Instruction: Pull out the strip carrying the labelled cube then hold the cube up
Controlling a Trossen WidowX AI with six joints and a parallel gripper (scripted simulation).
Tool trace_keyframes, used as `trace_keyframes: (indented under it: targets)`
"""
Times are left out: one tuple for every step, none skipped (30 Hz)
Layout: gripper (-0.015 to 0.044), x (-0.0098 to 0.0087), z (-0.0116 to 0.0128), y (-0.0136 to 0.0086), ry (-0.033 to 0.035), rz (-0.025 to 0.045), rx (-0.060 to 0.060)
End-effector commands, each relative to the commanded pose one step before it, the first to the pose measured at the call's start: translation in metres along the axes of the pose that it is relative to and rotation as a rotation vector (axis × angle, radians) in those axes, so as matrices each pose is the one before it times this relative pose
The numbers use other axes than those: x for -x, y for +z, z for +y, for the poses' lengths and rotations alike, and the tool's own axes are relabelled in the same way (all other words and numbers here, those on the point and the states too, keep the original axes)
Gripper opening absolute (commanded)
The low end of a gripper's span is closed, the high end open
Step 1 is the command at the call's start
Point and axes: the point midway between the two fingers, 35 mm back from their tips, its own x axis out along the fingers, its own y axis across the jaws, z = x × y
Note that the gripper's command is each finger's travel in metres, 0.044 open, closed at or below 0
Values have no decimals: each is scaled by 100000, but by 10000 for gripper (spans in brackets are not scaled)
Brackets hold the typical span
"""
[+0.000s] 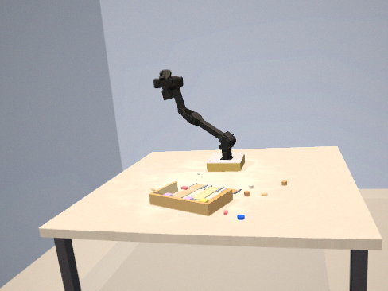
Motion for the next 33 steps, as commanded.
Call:
trace_keyframes:
  targets:
    - [400,-51,-125,159,-3,-261,-1312]
    - [400,-150,-373,481,2,-804,-3927]
    - [400,-239,-605,827,45,-1405,-6517]
    - [400,-272,-693,1047,132,-1804,-7832]
    - [400,-255,-638,1101,229,-1913,-7777]
    - [400,-238,-579,1151,336,-2015,-7718]
    - [400,-221,-516,1198,454,-2110,-7657]
    - [400,-205,-449,1240,581,-2195,-7594]
    - [400,-188,-380,1279,718,-2271,-7528]
    - [400,-172,-307,1312,863,-2337,-7461]
    - [400,-165,-244,1410,1038,-2491,-7397]
    - [400,-147,-163,1437,1205,-2543,-7323]
    - [400,-130,-79,1457,1378,-2580,-7244]
    - [400,-114,5,1469,1551,-2603,-7163]
    - [400,-99,91,1475,1727,-2612,-7080]
    - [400,-83,178,1477,1910,-2608,-6997]
    - [400,-68,266,1475,2097,-2590,-6913]
    - [400,-53,354,1467,2286,-2557,-6828]
    - [400,-39,442,1454,2474,-2509,-6742]
    - [400,-25,529,1434,2662,-2446,-6656]
    - [400,-12,616,1409,2846,-2368,-6567]
    - [400,1,701,1379,3029,-2278,-6483]
    - [400,13,785,1342,3207,-2172,-6396]
    - [400,25,867,1301,3379,-2052,-6309]
    - [400,36,946,1254,3545,-1919,-6222]
    - [400,47,1022,1202,3703,-1773,-6136]
    - [400,57,1096,1145,3853,-1614,-6051]
    - [400,67,1166,1084,3994,-1443,-5966]
    - [400,75,1232,1018,4125,-1262,-5882]
    - [400,84,1295,948,4245,-1069,-5800]
    - [400,57,1313,912,4316,-987,-5280]
    - [400,68,1375,839,4442,-773,-5227]
    - [400,78,1425,757,4529,-544,-5145]
